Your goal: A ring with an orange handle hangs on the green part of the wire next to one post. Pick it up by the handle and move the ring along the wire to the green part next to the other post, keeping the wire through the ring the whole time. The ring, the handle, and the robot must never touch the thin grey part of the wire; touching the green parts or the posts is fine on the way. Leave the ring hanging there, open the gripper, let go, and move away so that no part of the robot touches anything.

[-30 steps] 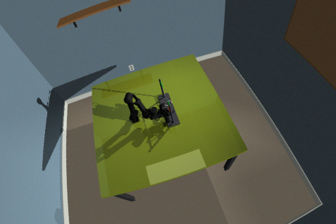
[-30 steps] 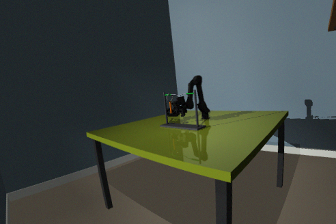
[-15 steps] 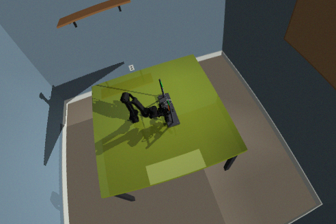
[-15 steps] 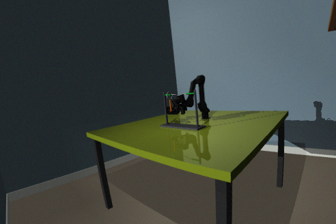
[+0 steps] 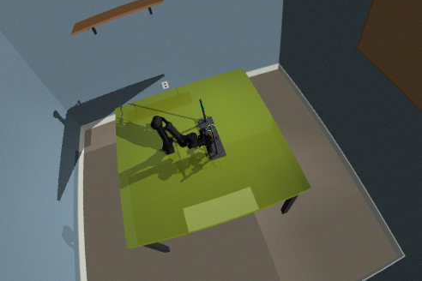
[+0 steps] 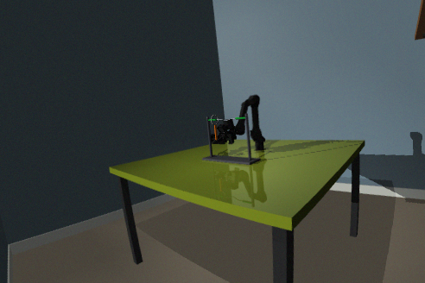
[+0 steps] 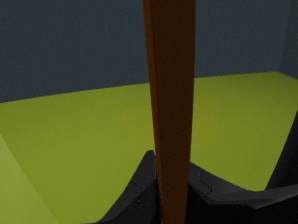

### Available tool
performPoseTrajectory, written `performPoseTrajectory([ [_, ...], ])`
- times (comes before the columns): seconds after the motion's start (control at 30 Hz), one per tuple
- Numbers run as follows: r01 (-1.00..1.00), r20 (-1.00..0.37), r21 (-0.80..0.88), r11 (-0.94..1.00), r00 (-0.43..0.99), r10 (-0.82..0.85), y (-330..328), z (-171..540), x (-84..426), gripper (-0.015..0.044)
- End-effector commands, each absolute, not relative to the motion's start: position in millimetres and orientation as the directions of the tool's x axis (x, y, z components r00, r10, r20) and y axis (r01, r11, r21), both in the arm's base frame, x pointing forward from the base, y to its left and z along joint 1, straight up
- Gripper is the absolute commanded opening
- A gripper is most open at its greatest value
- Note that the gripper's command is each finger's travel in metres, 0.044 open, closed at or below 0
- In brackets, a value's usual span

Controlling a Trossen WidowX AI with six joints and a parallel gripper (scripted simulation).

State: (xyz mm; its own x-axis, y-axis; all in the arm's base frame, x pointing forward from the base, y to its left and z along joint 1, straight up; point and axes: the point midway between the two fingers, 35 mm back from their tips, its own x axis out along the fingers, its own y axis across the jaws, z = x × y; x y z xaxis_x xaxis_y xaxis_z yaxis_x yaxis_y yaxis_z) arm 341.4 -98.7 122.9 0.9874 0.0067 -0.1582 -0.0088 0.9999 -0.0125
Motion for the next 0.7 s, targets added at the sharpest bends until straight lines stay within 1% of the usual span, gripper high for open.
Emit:
performPoseTrajectory([
  [0.0, -0.008, -0.157, -0.009, 1.000, 0.988, 0.007, -98.8, 123.7, 341.7, -0.0150],
  [0.67, -0.010, -0.166, -0.009, 1.000, 0.986, 0.009, -88.9, 123.7, 341.0, -0.0150],
])
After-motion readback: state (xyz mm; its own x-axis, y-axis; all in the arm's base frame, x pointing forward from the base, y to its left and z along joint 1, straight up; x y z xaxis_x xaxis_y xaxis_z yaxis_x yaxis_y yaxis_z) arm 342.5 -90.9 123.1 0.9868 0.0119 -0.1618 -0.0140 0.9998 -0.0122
